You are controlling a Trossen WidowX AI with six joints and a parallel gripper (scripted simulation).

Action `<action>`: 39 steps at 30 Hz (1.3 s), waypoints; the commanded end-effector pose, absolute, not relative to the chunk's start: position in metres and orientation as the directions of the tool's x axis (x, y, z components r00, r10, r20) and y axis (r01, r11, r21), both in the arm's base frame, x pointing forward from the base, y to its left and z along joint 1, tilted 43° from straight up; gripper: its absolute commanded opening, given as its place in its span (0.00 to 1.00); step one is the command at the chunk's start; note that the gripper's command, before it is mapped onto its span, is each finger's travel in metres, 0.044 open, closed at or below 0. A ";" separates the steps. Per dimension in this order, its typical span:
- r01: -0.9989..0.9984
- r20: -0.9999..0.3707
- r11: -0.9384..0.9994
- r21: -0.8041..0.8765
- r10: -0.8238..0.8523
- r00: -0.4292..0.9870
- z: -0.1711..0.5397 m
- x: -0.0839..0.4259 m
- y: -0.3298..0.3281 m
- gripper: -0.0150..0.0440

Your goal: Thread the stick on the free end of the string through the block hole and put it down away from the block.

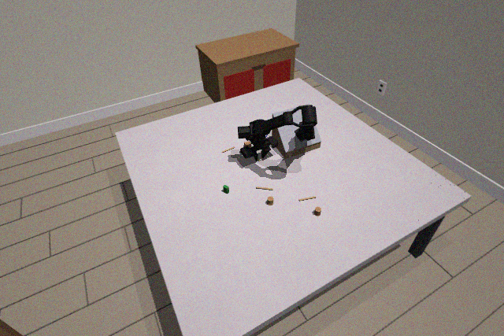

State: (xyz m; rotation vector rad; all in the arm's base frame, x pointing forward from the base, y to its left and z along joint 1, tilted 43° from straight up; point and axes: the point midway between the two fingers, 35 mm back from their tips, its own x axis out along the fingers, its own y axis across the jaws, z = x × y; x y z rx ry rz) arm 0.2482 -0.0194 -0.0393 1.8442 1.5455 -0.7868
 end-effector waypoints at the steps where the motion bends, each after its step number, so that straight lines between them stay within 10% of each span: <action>1: 0.985 -0.768 -0.146 0.087 0.620 0.160 -0.015 0.248 -0.046 0.61; 9: 0.985 -0.765 -0.147 0.091 0.623 0.164 0.017 0.240 -0.072 0.61; 18: 0.982 -0.766 -0.157 0.100 0.618 0.177 0.028 0.240 -0.084 1.00; 39: 0.981 -0.764 -0.165 0.101 0.618 0.183 0.032 0.239 -0.089 1.00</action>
